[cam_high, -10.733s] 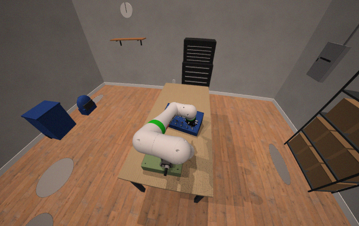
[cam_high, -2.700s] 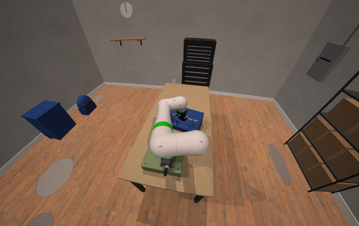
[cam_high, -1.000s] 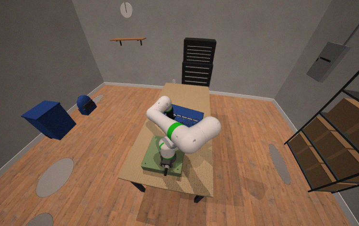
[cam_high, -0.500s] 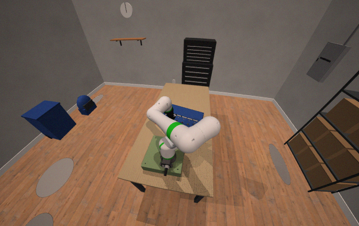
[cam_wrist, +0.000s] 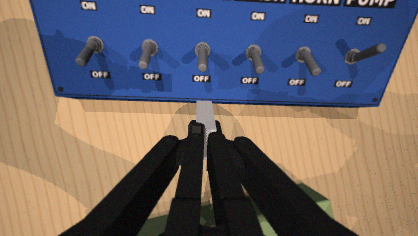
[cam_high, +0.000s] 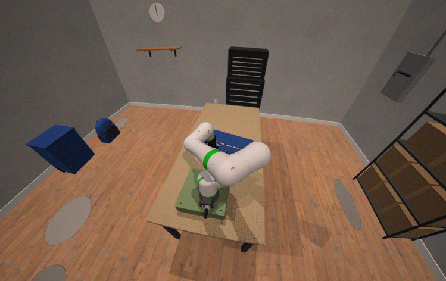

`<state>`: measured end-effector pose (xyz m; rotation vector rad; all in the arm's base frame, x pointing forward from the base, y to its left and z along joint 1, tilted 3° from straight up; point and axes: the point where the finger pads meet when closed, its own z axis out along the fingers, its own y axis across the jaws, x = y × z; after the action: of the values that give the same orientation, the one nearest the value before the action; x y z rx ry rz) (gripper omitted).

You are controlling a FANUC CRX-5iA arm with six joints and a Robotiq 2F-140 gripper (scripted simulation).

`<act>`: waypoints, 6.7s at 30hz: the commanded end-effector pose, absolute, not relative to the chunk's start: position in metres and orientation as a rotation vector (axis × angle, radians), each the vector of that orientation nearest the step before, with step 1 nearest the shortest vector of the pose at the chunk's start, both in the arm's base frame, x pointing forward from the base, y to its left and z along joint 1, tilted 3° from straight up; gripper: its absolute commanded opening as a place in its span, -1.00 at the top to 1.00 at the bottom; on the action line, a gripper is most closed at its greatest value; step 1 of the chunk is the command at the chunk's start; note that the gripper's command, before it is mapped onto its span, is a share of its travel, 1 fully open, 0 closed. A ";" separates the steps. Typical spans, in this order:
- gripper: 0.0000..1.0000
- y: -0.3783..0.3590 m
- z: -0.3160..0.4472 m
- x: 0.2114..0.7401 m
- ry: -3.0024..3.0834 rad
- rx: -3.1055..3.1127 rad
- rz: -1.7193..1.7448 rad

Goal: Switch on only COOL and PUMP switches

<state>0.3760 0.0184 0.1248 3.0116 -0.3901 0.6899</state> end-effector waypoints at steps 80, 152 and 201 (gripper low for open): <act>1.00 0.014 0.064 0.406 -0.390 3.012 0.691; 1.00 0.005 0.080 0.439 -0.390 3.012 0.691; 1.00 0.012 0.120 0.407 -0.390 3.012 0.691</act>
<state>0.4133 0.0110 0.1081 3.0128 -0.3897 0.6913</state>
